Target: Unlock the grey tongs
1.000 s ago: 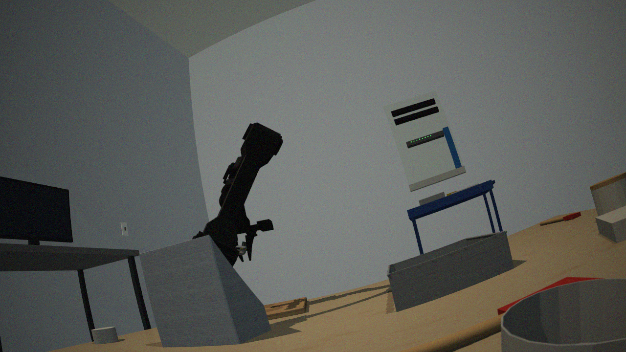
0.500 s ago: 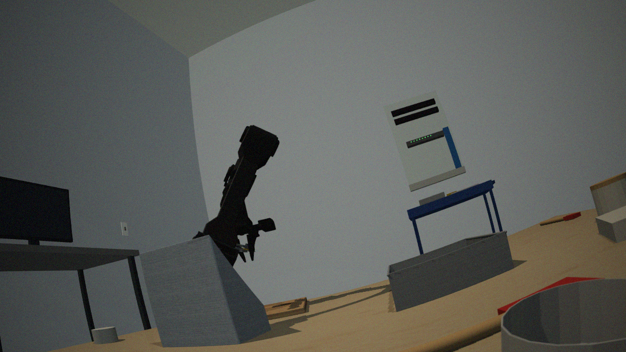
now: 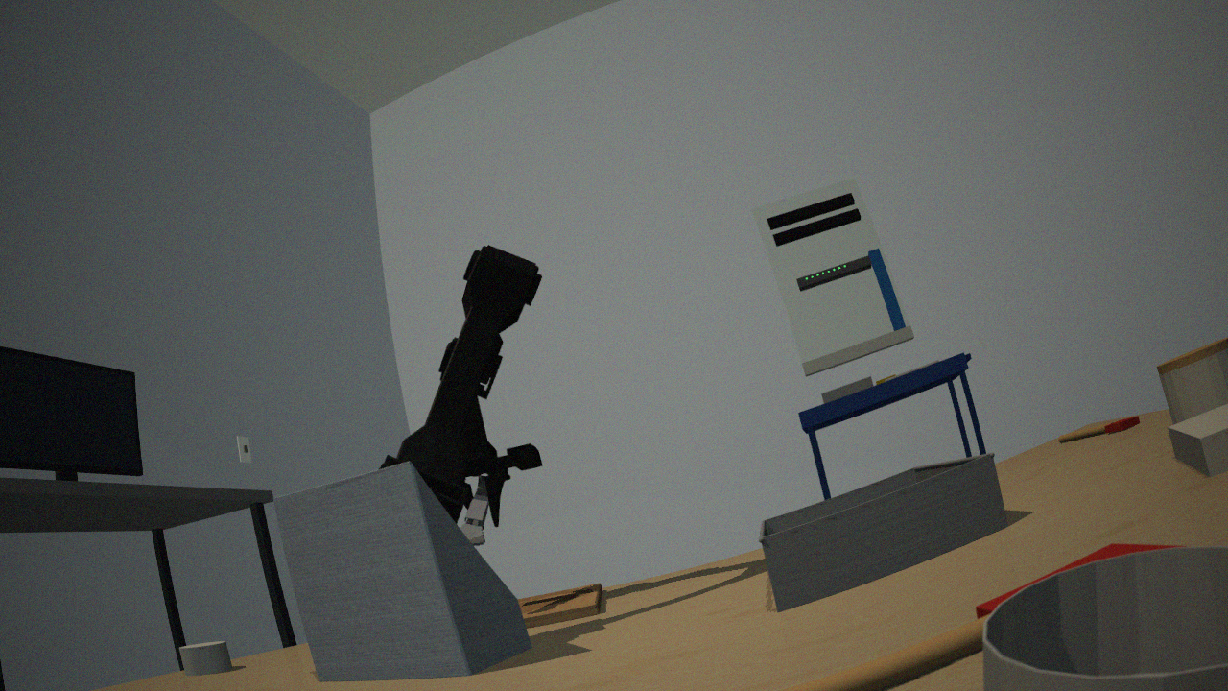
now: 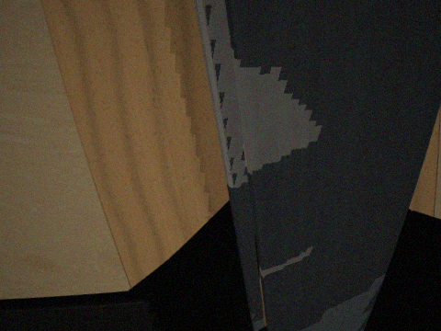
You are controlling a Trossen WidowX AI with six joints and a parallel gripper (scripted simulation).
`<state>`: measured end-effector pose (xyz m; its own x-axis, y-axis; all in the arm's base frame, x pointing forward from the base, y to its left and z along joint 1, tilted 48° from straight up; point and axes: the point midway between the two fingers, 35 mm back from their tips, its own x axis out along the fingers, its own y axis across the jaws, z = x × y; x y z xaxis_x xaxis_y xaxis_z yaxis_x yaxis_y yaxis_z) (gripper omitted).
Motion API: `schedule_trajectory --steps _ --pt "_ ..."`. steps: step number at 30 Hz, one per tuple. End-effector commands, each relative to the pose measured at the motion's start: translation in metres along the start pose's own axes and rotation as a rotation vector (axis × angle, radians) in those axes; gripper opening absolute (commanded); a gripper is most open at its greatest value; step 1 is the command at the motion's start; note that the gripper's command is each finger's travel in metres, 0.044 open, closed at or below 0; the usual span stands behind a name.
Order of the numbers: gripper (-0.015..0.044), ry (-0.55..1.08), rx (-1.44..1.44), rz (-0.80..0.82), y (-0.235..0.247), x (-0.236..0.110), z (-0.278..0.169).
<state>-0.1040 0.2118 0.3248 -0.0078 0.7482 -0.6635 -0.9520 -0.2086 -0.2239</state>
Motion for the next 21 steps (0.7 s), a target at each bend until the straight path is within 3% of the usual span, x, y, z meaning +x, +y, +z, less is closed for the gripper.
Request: schedule_trajectory --steps 1,21 --pt "-0.0150 0.005 -0.006 0.003 0.002 0.007 -0.001" --pt "-0.0150 0.004 -0.006 0.002 0.003 0.040 0.001"
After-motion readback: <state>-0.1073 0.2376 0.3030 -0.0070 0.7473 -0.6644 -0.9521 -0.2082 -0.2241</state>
